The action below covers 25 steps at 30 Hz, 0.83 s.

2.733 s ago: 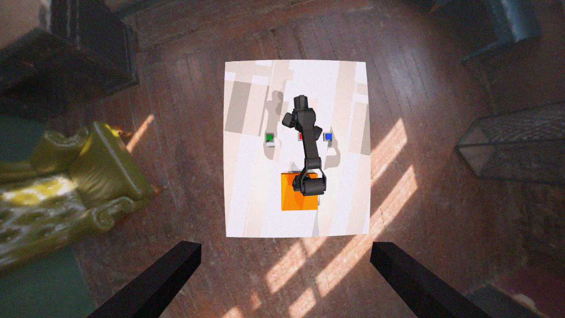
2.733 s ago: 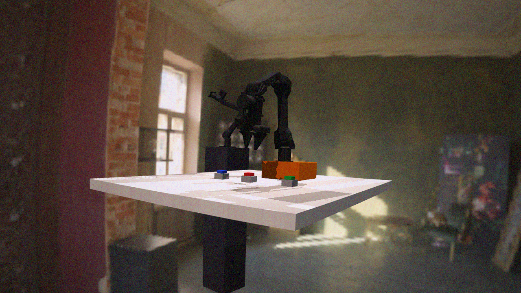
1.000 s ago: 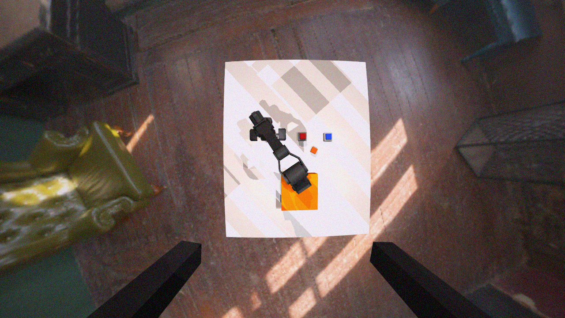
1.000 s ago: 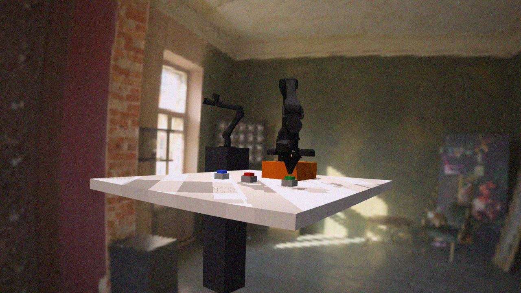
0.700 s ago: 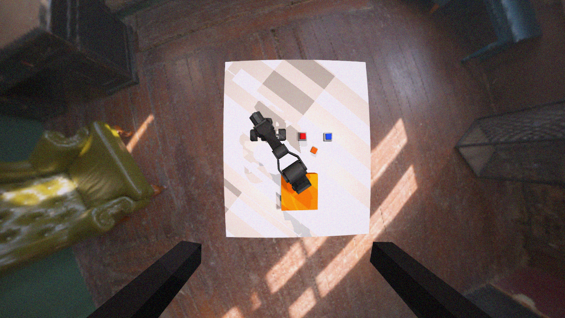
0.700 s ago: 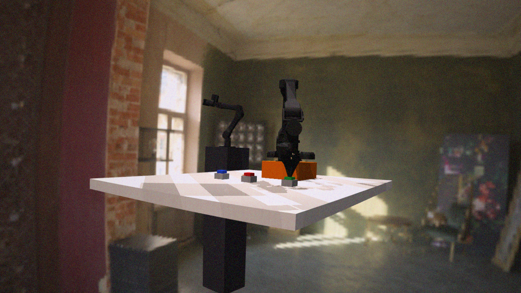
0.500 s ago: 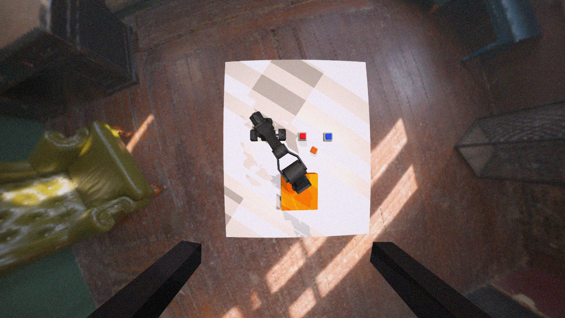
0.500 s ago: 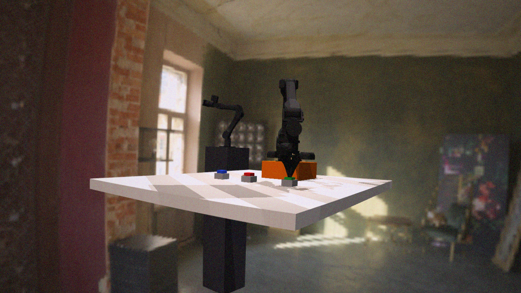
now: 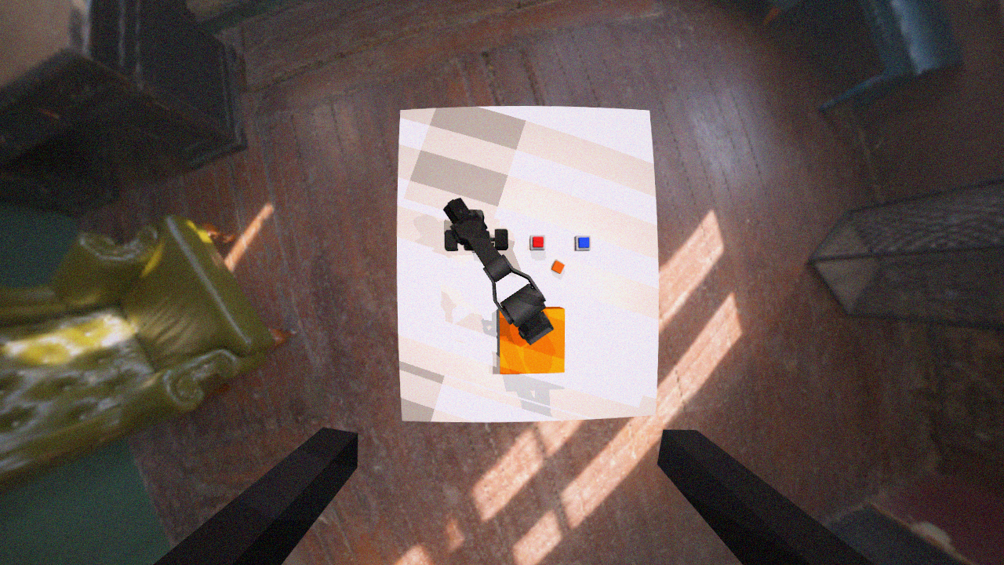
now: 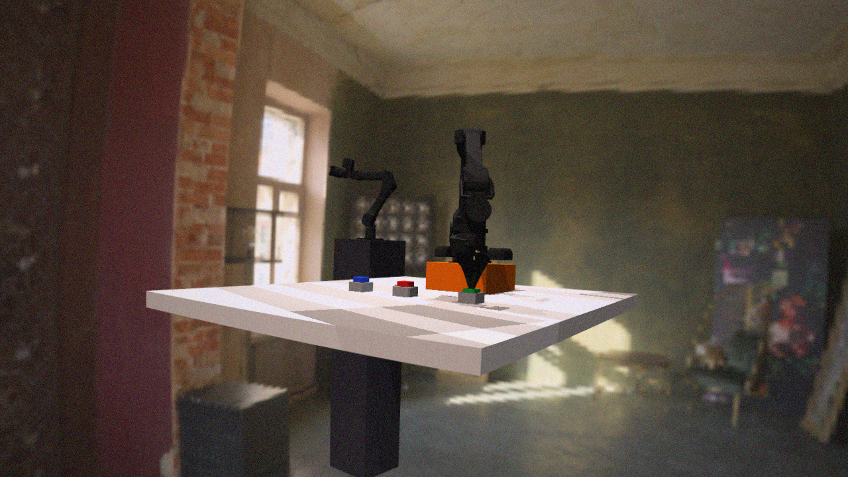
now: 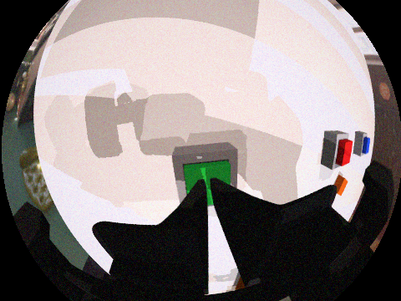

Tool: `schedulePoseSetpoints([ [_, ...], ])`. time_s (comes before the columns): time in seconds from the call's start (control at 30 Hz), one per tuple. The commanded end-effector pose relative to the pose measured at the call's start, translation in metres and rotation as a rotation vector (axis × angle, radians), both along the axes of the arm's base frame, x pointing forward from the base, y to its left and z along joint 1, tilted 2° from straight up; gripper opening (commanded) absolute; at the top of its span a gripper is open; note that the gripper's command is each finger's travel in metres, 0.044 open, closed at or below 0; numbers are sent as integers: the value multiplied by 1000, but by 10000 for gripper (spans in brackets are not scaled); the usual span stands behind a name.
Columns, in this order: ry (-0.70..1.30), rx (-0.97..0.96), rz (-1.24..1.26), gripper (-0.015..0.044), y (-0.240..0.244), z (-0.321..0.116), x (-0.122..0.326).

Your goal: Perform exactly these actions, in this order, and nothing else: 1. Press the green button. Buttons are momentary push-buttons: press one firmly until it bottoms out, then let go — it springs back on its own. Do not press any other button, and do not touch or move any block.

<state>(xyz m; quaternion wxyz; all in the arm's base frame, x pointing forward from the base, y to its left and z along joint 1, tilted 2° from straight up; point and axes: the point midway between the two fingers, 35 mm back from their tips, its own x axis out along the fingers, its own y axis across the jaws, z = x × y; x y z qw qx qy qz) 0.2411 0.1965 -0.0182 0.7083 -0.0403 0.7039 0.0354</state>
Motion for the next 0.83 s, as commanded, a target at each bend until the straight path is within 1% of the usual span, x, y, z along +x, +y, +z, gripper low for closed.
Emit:
schedulePoseSetpoints([
  [0.0, 9, -2, -3, 20, -1, -2, -2],
  [0.13, 1, 0, 0, 20, 0, 2, 0],
  [0.23, 8, -2, -3, 20, 0, 28, -2],
  [0.4, 9, -2, -3, 20, -1, 31, -2],
  [0.47, 5, 2, -5, 72, 6, 41, -3],
  [0.57, 8, 3, -4, 151, 27, 82, -16],
  [0.6, 9, 1, -3, 178, 30, 90, -19],
  [0.77, 10, 1, -3, 309, 31, 92, -20],
  [0.8, 10, 1, -3, 309, 31, 92, -20],
])
